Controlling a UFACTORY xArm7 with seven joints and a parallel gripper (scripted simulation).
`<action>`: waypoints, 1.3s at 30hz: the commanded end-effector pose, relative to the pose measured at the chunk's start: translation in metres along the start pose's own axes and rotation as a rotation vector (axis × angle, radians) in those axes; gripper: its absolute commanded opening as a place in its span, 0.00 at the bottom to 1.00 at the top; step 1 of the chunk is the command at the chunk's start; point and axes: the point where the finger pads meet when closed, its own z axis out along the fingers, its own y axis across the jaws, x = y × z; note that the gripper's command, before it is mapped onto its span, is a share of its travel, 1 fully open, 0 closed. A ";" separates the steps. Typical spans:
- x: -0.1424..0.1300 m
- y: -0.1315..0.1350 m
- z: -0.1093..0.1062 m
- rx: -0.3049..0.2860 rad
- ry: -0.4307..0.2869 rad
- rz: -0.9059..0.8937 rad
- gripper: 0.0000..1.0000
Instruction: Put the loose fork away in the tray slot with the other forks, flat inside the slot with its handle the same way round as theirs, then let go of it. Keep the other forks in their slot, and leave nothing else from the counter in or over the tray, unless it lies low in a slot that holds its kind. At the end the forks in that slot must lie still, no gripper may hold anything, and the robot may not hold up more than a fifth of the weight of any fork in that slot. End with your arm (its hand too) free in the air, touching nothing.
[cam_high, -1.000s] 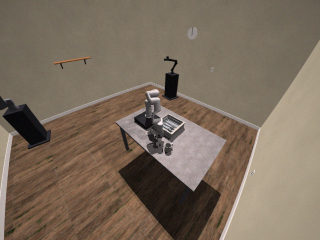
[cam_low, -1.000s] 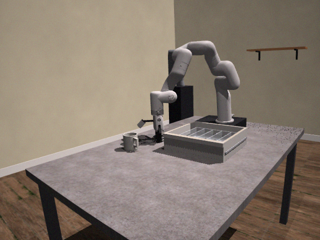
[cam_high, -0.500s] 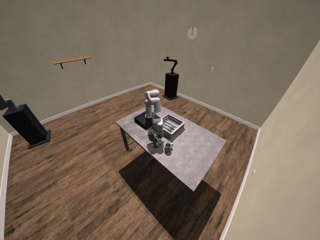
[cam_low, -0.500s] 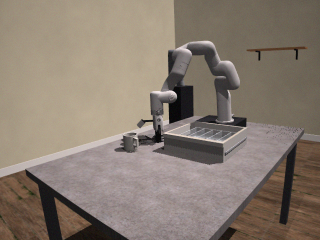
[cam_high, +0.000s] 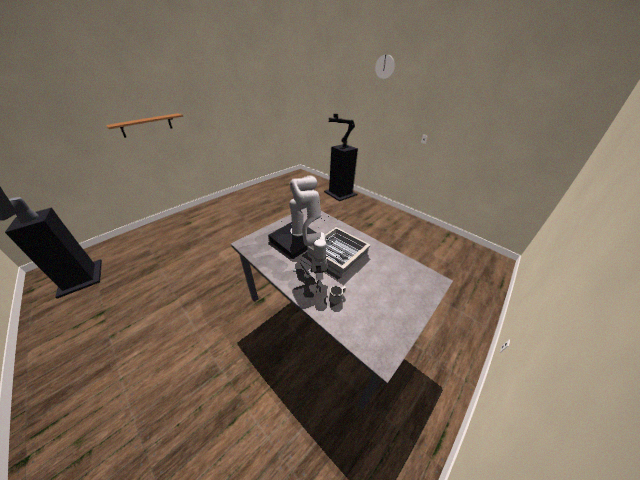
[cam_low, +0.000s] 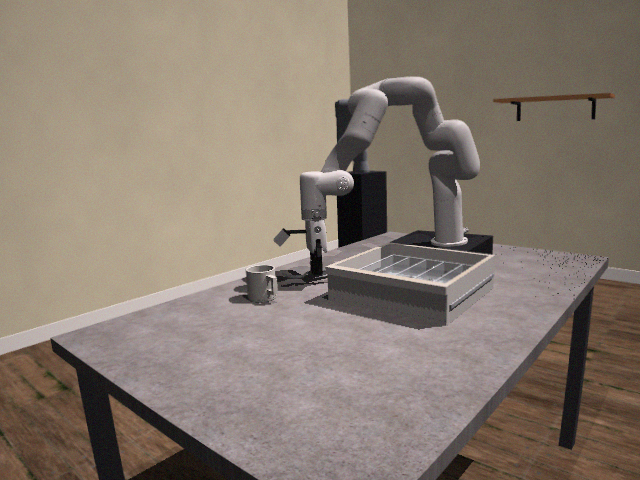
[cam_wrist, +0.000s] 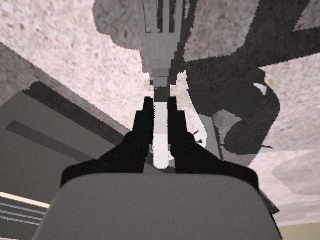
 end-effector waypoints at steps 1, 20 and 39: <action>0.001 0.000 -0.024 0.000 0.003 0.000 0.05; 0.000 0.000 -0.114 0.000 0.003 0.000 0.05; 0.000 0.000 -0.146 0.000 0.003 0.000 0.05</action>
